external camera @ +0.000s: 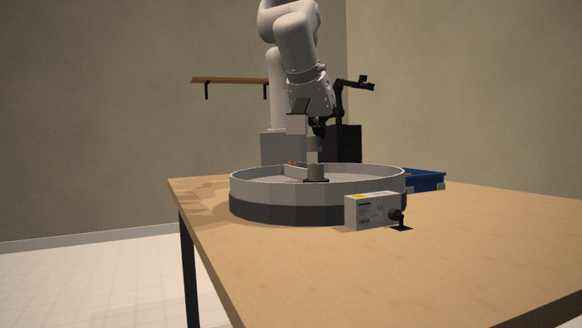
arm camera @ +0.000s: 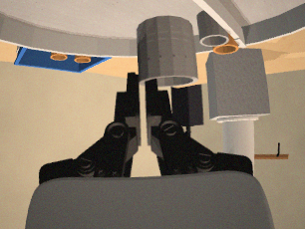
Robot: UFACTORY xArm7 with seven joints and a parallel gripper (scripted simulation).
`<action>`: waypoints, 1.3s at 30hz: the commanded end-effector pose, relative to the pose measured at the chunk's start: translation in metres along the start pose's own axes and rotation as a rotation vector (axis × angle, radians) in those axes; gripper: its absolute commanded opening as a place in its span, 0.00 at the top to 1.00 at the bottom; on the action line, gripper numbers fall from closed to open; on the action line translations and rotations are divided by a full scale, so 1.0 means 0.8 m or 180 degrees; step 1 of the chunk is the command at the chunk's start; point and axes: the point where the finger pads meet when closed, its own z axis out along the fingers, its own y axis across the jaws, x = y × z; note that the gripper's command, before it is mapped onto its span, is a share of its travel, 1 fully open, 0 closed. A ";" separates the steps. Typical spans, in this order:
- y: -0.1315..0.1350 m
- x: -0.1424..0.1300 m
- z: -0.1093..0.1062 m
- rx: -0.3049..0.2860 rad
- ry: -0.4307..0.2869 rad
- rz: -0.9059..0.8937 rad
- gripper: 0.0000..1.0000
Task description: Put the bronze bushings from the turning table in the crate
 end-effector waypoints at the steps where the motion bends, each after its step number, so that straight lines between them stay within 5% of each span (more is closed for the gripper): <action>1: -0.014 0.021 -0.017 -0.0020 -0.0051 0.0002 1.00; 39: -0.015 0.040 0.001 -0.0020 -0.0051 0.0002 1.00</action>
